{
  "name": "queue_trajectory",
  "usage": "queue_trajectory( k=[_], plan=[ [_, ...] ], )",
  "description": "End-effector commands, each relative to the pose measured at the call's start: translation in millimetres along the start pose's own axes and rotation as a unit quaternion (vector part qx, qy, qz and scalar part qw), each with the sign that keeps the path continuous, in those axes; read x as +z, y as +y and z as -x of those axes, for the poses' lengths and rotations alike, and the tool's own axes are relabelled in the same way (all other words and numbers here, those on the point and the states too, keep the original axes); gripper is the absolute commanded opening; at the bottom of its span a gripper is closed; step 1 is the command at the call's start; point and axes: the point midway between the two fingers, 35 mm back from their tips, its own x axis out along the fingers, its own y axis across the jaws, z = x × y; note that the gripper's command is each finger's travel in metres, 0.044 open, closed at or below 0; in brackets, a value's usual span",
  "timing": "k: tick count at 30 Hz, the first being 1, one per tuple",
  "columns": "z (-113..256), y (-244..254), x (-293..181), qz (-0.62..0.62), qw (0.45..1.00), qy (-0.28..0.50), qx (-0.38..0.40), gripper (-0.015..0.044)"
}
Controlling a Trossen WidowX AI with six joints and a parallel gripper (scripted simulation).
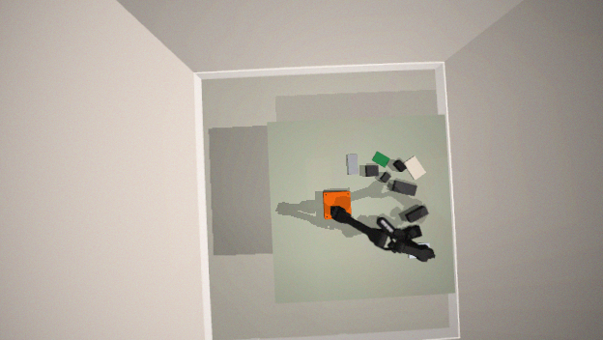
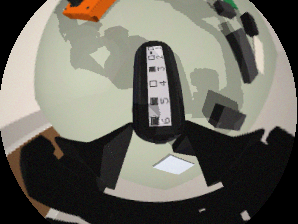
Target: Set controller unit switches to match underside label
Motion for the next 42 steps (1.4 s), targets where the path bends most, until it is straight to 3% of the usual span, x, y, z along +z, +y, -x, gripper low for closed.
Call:
queue_trajectory(
  k=[1,42],
  plan=[
    [5.5,0.3,3.2,-0.001,1.0,0.001,-0.001,0.0336],
    [25.1,-0.2,27.7,-0.001,1.0,0.0,-0.001,0.0336]
  ],
)
